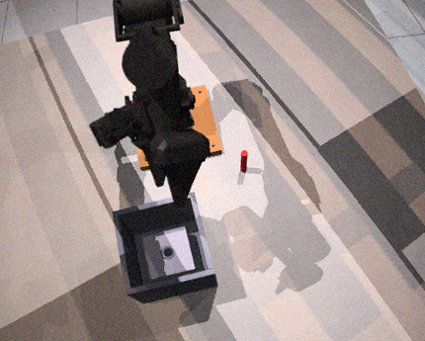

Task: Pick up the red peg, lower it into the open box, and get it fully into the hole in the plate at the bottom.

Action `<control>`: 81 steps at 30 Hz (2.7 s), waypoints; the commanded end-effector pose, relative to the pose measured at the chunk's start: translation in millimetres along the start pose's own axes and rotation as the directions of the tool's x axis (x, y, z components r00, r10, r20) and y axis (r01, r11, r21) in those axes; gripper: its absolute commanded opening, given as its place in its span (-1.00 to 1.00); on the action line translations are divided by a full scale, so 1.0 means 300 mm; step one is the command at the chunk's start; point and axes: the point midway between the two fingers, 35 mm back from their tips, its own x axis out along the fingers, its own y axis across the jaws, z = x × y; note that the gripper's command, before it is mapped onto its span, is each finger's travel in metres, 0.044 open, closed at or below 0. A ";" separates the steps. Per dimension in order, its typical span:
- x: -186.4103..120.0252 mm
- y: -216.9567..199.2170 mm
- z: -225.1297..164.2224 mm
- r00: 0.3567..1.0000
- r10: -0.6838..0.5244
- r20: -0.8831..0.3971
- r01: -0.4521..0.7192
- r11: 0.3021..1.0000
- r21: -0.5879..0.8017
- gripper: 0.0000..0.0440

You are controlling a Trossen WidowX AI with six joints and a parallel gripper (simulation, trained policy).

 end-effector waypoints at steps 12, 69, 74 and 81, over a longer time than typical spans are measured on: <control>0.062 -0.109 -0.311 0.934 -0.170 -0.316 0.184 0.983 0.017 1.00; 0.189 -0.782 -0.748 0.518 -0.746 -0.419 0.722 0.644 -0.253 0.96; 0.217 -0.801 -0.762 0.524 -0.744 -0.414 0.715 0.649 -0.260 0.53; 0.239 -0.806 -0.774 0.523 -0.747 -0.409 0.702 0.650 -0.289 -0.26</control>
